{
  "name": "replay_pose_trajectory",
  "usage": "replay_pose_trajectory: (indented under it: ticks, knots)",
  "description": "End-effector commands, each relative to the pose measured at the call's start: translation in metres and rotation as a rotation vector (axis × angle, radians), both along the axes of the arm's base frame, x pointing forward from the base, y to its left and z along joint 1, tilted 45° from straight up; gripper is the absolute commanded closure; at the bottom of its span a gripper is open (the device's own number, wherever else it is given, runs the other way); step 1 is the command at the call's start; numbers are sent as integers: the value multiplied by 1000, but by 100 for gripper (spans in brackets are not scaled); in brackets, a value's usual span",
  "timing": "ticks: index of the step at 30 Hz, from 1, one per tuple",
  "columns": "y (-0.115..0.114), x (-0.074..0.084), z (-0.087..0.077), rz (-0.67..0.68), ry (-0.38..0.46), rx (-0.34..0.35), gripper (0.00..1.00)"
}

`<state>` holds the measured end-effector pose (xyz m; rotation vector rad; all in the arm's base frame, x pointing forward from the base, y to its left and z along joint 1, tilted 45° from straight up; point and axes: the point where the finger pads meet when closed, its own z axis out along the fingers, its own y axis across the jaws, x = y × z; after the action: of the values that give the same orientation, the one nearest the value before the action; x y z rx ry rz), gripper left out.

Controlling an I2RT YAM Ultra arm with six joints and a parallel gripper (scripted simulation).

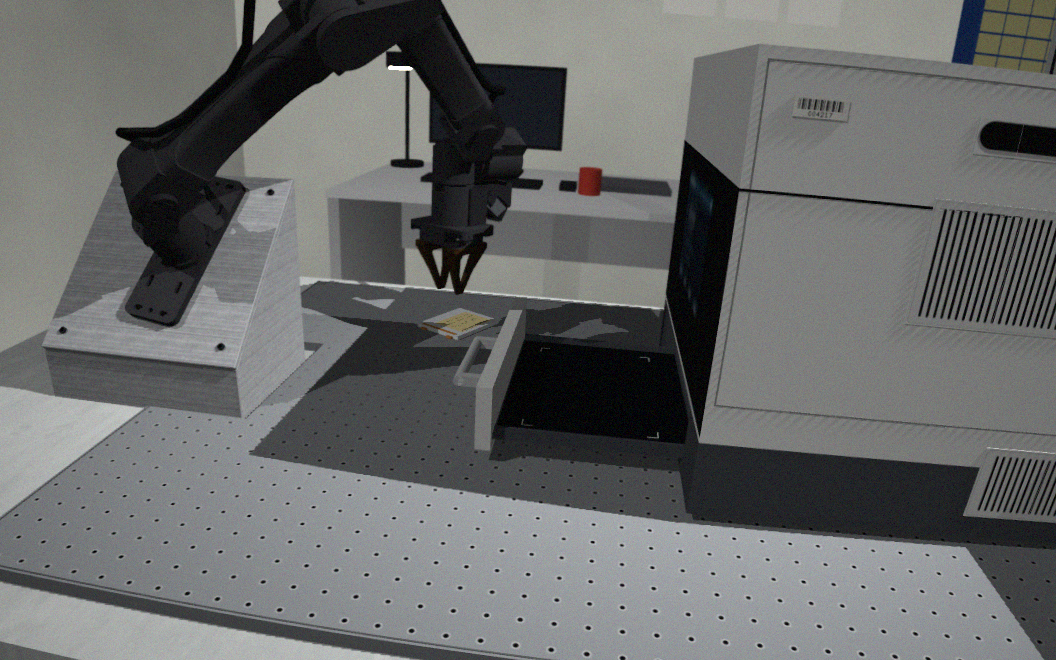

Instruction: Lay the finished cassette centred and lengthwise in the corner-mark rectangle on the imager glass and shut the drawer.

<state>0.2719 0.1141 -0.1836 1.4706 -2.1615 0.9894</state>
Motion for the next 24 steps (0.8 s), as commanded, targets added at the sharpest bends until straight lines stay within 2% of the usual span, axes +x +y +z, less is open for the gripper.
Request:
replay_pose_trajectory:
  ticks: [1,7,10,11,24]
  knots:
    - [24,-2,-13,17,3,15,65]
    - [41,-4,-37,16,3,15,65]
    - [41,-4,-37,16,3,15,65]
    - [50,4,-27,17,-21,42,65]
    - [49,5,-26,20,-25,38,65]
